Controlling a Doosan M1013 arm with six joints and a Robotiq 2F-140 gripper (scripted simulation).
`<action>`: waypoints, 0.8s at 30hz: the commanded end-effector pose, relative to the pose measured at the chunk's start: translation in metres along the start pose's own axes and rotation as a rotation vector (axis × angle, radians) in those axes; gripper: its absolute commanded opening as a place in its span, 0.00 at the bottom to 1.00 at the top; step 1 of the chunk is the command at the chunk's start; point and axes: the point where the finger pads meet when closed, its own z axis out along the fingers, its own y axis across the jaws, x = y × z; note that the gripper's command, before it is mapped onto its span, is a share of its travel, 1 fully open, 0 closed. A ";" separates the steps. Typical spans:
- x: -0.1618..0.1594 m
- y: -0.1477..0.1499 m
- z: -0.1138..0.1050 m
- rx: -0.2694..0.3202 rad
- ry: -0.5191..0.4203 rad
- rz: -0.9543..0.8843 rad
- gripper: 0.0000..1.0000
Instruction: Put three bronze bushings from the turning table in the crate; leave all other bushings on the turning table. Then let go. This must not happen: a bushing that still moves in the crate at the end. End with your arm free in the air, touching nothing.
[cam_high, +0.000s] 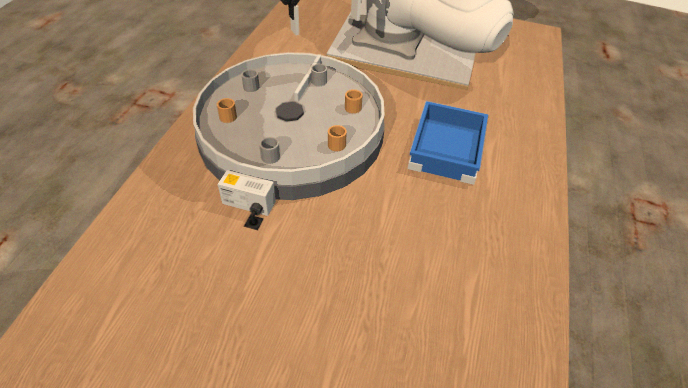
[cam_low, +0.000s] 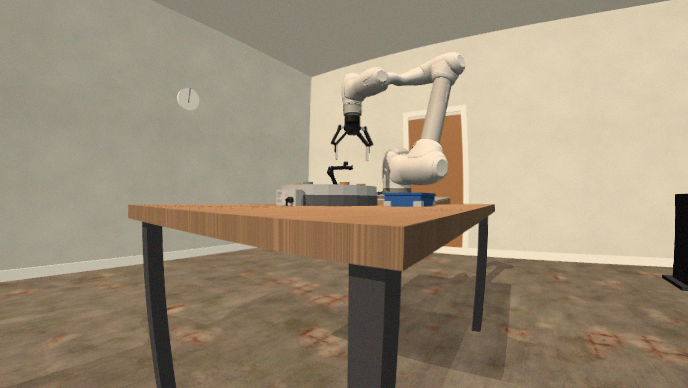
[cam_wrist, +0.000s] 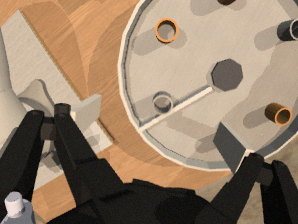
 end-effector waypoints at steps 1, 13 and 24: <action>0.000 0.000 0.000 0.000 0.000 0.000 1.00; 0.000 0.000 0.000 0.000 0.000 0.000 0.07; 0.000 0.000 0.000 0.000 0.000 0.000 0.07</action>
